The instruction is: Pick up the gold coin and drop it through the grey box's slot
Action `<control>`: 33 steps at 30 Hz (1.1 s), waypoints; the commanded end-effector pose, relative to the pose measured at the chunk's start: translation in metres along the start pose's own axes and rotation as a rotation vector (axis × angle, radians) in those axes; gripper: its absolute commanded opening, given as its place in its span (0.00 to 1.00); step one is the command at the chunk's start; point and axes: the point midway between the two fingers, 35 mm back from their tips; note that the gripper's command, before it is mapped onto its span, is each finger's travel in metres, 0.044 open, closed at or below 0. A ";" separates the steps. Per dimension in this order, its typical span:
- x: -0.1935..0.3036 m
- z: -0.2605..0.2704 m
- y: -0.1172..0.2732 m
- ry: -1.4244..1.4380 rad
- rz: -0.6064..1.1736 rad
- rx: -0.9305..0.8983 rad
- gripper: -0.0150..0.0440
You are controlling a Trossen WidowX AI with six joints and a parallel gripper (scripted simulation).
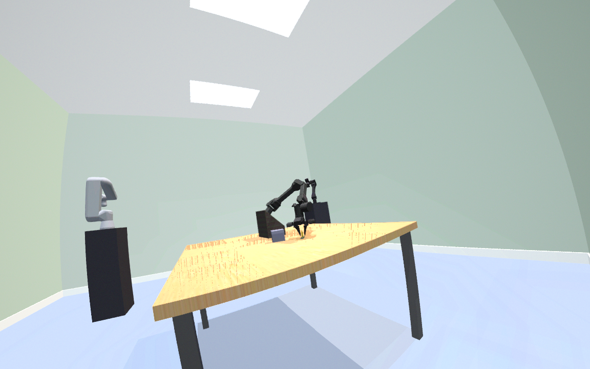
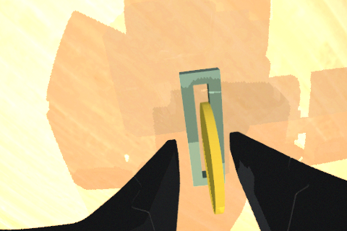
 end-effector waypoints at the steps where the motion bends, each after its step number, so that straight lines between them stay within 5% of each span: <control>1: -0.001 -0.002 -0.004 -0.006 0.000 0.007 0.35; 4: -0.001 -0.002 -0.004 -0.006 0.000 0.007 0.25; 33: -0.004 0.001 0.043 -0.005 -0.005 0.010 0.25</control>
Point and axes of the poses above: the point midway between the two fingers, 35 mm back from their tips, its own y axis back along the fingers, its own z axis across the jaws, x = y × z, and after that the axes turned 8 degrees about -y, right-handed
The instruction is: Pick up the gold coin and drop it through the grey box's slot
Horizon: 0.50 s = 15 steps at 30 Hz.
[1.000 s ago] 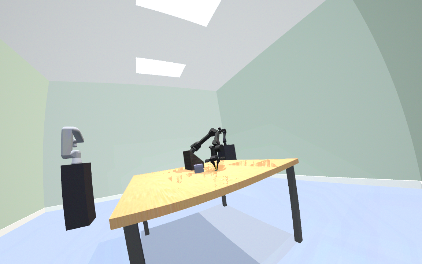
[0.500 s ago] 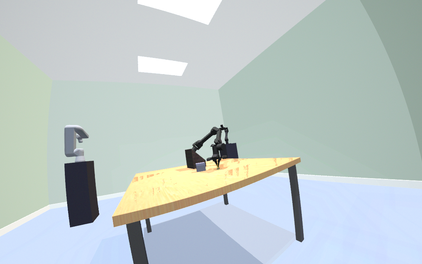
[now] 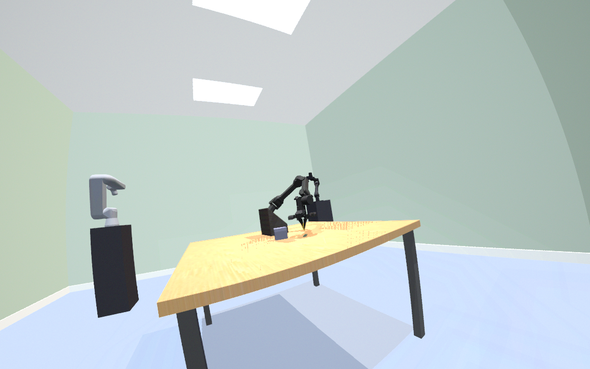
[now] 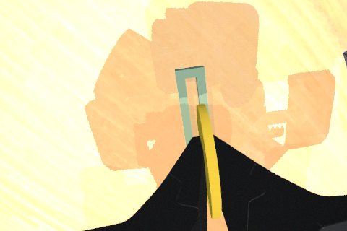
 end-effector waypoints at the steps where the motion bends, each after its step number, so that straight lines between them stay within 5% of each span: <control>1: 0.001 0.002 0.012 0.007 -0.001 -0.003 0.25; 15: 0.002 0.001 0.048 0.007 -0.001 -0.003 0.25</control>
Point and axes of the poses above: the point midway between the two fingers, 35 mm back from their tips, its own y axis back along the fingers, its own z axis across the jaws, x = y × z, and after that the axes turned 8 degrees about -y, right-handed
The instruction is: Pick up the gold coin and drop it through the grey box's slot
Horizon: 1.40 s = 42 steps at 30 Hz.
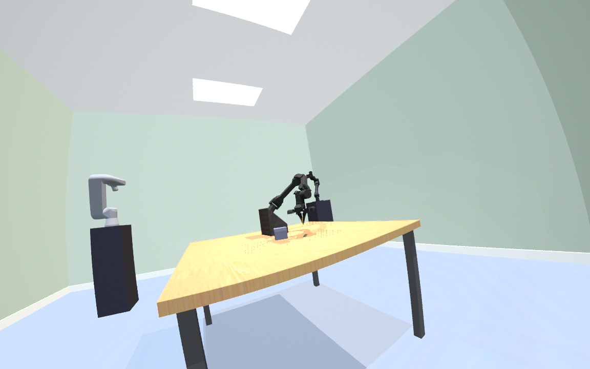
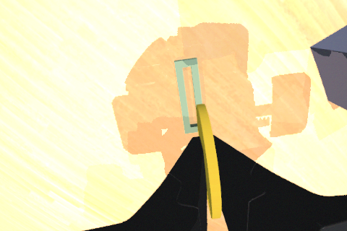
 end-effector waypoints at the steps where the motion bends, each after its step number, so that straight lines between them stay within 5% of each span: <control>1: 0.002 0.001 0.012 0.007 0.002 -0.006 0.25; 8: 0.003 0.000 0.019 -0.043 0.002 -0.006 0.25; 42: 0.004 -0.010 0.020 -1.151 0.005 -0.003 0.25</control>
Point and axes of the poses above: the point midway between the two fingers, 35 mm back from their tips, its own y axis back along the fingers, its own z axis across the jaws, x = y × z, and after that the axes turned 8 degrees about -y, right-handed
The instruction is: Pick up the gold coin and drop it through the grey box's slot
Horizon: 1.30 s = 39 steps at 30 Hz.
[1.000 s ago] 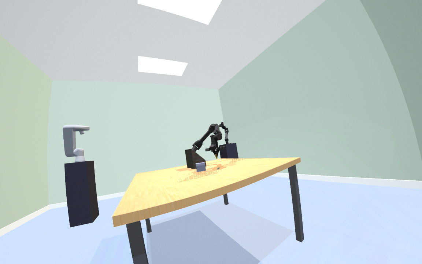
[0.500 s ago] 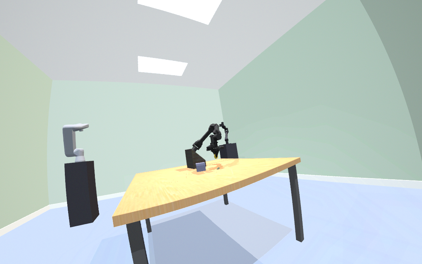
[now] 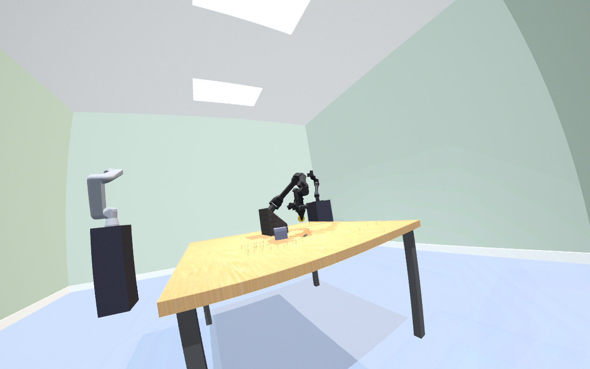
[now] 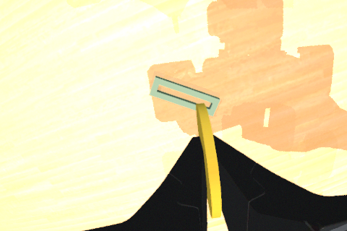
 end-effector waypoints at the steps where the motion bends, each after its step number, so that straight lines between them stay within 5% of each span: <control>1: 0.000 -0.001 0.000 -0.068 0.004 0.000 0.25; 39: -0.087 -0.005 0.002 -0.072 -0.012 -0.008 0.25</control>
Point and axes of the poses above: the point midway between the two fingers, 35 mm back from their tips, its own y axis back along the fingers, its own z axis across the jaws, x = y × z, and after that the axes turned 8 degrees about -y, right-handed
